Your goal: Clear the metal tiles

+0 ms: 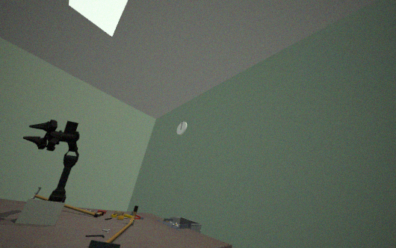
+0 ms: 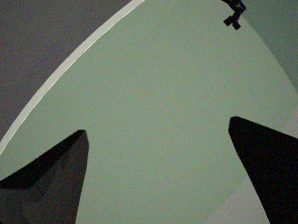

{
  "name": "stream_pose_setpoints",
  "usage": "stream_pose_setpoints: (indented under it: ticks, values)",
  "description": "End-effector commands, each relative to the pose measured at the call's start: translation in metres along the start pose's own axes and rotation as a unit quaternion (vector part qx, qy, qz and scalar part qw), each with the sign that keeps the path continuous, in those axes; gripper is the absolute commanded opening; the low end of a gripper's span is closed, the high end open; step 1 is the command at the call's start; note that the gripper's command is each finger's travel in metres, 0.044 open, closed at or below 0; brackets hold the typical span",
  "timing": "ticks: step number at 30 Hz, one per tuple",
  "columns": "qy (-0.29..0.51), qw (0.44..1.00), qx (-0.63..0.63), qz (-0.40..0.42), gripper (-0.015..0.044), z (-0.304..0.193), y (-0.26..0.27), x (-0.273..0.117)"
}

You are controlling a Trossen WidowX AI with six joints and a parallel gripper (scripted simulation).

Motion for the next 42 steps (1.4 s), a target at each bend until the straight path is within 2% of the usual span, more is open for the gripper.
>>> stream_pose_setpoints:
  ticks: [1, 2, 42]
  values:
    - [0.000, 1.000, 0.000, 0.000, 0.0426, 0.000, 0.000, 0.000]
    - [0.000, 1.000, 0.001, -0.001, 0.0440, -0.001, -0.001, 0.000]
    - [0.013, 0.998, 0.053, -0.026, 0.0440, -0.044, -0.053, -0.021]
Point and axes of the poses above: the point midway between the two fingers, 35 mm back from their tips, its own x axis out along the fingers, its own y axis across the jaws, z = x × y, the point moved 6 cm from there along -x, back along the fingers, and after that the axes turned 9 degrees about x, right-handed, at the moved point
